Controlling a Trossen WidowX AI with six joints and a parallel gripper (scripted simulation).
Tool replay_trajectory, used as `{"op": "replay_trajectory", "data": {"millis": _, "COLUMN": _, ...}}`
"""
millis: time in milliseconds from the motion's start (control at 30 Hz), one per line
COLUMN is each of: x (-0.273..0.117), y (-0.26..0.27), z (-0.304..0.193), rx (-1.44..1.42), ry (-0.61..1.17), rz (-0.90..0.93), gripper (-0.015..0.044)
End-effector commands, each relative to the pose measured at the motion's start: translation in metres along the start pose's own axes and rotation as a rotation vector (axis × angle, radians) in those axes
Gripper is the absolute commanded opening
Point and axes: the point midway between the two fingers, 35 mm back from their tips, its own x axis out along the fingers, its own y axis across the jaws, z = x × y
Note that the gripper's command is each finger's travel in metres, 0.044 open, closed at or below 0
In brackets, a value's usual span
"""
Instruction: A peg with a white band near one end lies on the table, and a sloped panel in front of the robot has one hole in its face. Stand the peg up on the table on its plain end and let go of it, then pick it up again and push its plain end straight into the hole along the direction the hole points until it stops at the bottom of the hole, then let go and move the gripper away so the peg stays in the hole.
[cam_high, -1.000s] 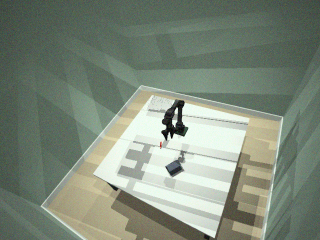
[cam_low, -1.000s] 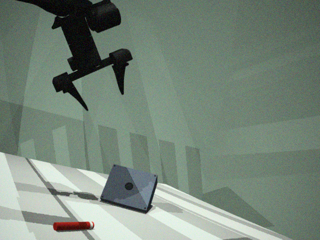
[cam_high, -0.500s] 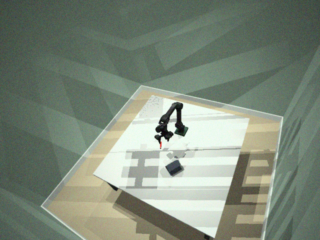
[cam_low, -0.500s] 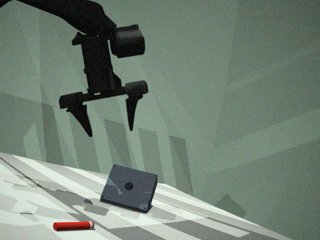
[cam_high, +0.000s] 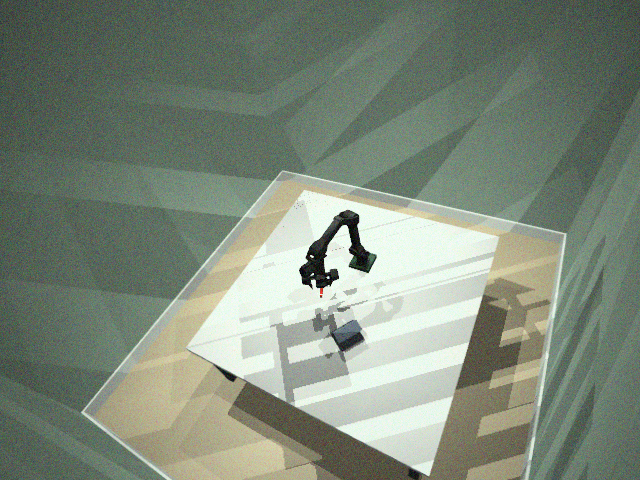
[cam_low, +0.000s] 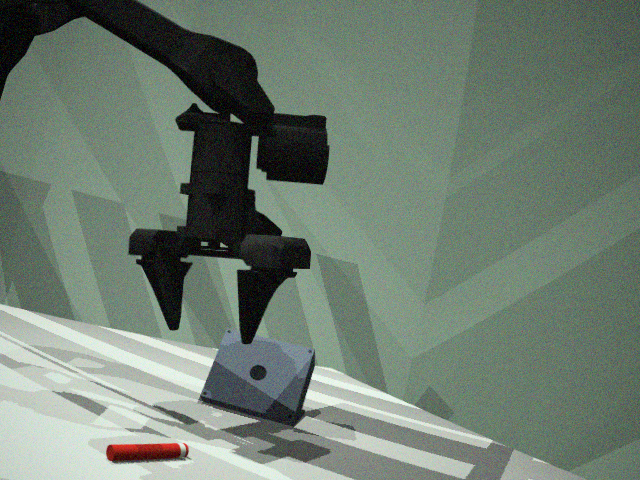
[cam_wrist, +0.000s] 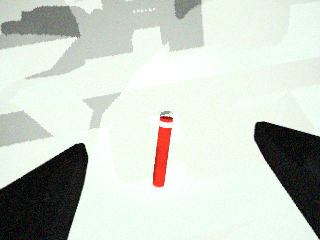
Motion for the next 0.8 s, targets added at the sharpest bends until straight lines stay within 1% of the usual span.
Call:
{"op": "replay_trajectory", "data": {"millis": 0, "x": 0.016, "y": -0.007, "z": -0.015, "rx": 0.106, "ry": 0.069, "rz": 0.039, "gripper": 0.0440}}
{"op": "replay_trajectory", "data": {"millis": 167, "x": 0.032, "y": -0.012, "z": -0.032, "rx": 0.221, "ry": 0.143, "rz": 0.080, "gripper": 0.0440}}
{"op": "replay_trajectory", "data": {"millis": 367, "x": 0.034, "y": -0.012, "z": -0.033, "rx": 0.226, "ry": 0.146, "rz": 0.081, "gripper": 0.0440}}
{"op": "replay_trajectory", "data": {"millis": 767, "x": 0.053, "y": -0.012, "z": -0.034, "rx": 0.226, "ry": 0.146, "rz": 0.081, "gripper": 0.0440}}
